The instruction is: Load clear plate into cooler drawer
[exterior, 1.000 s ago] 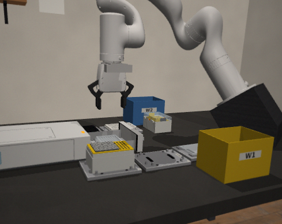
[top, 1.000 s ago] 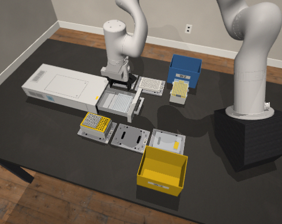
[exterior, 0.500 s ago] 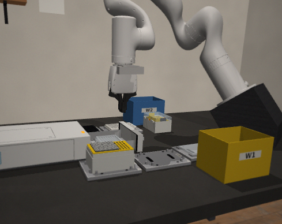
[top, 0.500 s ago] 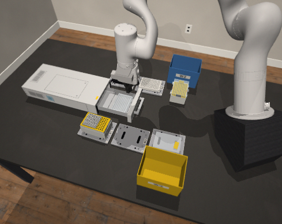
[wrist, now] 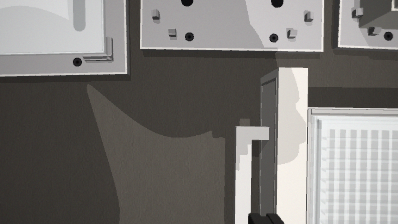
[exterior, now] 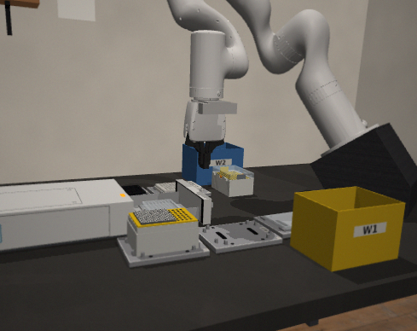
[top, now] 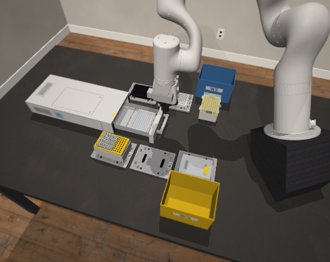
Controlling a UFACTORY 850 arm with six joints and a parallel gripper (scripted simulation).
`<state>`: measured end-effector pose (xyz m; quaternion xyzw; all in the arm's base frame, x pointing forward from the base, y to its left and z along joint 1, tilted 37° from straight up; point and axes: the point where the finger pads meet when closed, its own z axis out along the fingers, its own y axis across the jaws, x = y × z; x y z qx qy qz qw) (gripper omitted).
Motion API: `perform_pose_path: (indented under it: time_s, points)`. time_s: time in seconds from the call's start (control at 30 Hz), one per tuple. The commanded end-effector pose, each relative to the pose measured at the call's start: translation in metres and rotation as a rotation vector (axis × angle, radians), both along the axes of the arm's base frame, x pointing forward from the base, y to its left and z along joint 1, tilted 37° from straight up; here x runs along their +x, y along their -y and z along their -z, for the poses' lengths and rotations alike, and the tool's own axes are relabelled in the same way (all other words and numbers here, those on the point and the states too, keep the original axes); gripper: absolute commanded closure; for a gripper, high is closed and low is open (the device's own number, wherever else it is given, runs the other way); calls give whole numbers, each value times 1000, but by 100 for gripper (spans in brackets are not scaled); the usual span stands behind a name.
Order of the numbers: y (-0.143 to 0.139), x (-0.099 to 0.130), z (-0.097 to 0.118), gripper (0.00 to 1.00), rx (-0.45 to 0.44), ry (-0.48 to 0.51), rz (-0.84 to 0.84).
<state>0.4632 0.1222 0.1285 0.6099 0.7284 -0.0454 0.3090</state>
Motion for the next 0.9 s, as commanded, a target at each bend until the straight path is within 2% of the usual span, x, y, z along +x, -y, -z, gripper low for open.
perform_pose_path:
  time_s: [0.0, 0.2, 0.67, 0.87]
  points:
    - [6, -17, 8, 100, 1, 7, -2]
    - [13, -37, 19, 100, 1, 7, -2]
    - [13, -37, 19, 100, 1, 7, -2]
    - [18, -33, 27, 100, 1, 7, -2]
